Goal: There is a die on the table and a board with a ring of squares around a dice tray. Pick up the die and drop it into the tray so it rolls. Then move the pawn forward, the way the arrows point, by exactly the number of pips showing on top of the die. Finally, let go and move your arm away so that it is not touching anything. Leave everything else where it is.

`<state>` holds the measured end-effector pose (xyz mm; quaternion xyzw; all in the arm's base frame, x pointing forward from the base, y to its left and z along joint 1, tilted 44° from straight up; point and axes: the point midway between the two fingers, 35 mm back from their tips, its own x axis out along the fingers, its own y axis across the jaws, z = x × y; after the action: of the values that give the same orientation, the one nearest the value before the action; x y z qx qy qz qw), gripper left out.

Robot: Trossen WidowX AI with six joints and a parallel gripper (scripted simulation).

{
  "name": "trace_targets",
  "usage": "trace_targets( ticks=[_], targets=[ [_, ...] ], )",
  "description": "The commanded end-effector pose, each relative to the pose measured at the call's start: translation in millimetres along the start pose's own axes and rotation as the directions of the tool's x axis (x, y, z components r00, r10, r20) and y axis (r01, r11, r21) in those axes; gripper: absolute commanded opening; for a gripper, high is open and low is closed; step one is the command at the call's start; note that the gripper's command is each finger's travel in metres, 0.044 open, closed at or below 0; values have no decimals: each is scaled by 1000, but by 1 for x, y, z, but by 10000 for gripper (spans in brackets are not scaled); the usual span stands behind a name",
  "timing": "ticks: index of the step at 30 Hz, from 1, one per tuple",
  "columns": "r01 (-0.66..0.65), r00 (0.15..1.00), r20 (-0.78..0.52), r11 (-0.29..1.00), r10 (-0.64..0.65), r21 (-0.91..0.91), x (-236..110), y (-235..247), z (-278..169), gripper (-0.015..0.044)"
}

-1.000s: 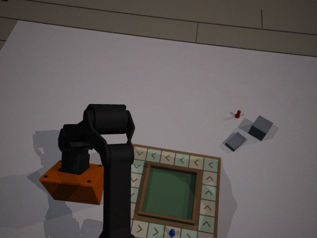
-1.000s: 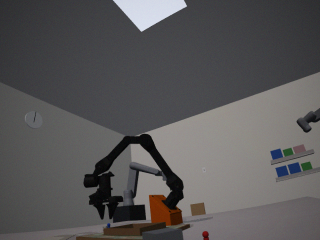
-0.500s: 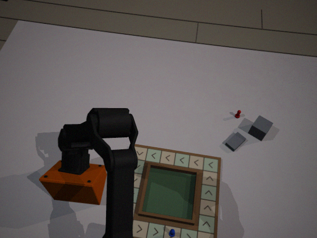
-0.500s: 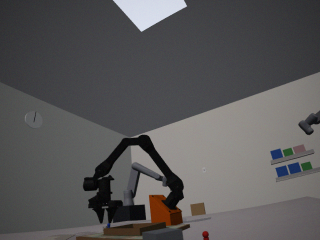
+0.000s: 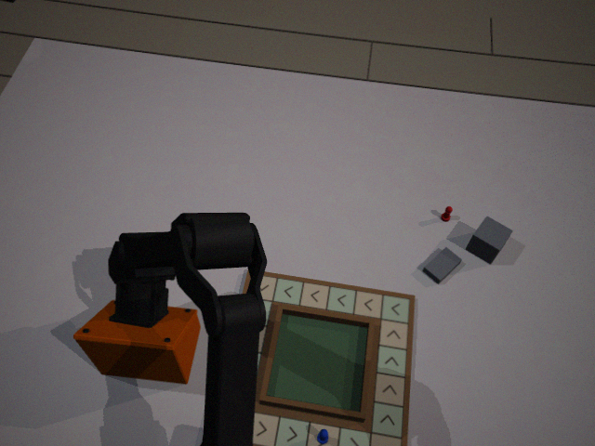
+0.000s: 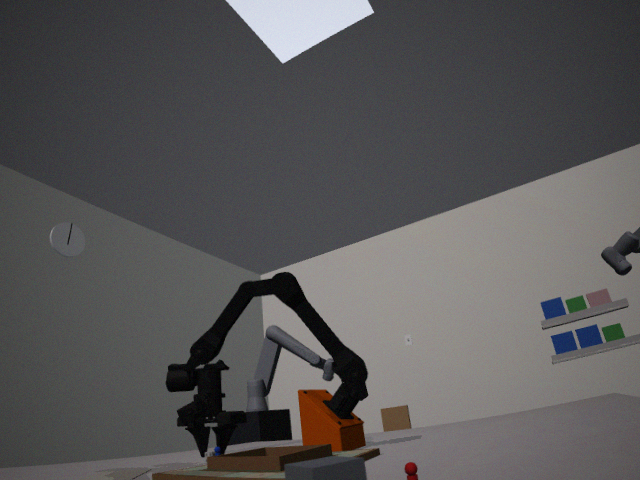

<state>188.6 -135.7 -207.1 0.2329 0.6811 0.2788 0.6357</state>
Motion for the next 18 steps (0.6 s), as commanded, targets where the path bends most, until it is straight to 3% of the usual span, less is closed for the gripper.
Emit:
trace_targets(
  ticks=[1, 5, 12, 15, 18],
  targets=[
    [-6, 1000, 2, 1000, 6, 6, 4, 2, -1, 222],
    [-6, 1000, 2, 1000, 6, 6, 4, 2, -1, 118],
    [-6, 1000, 2, 1000, 6, 6, 4, 2, -1, 71],
    [9, 1000, 9, 1000, -9, -1, -1, -1, 0, 0],
    [40, 999, 23, 999, -40, -13, -16, -7, 2, 0]
  ],
)
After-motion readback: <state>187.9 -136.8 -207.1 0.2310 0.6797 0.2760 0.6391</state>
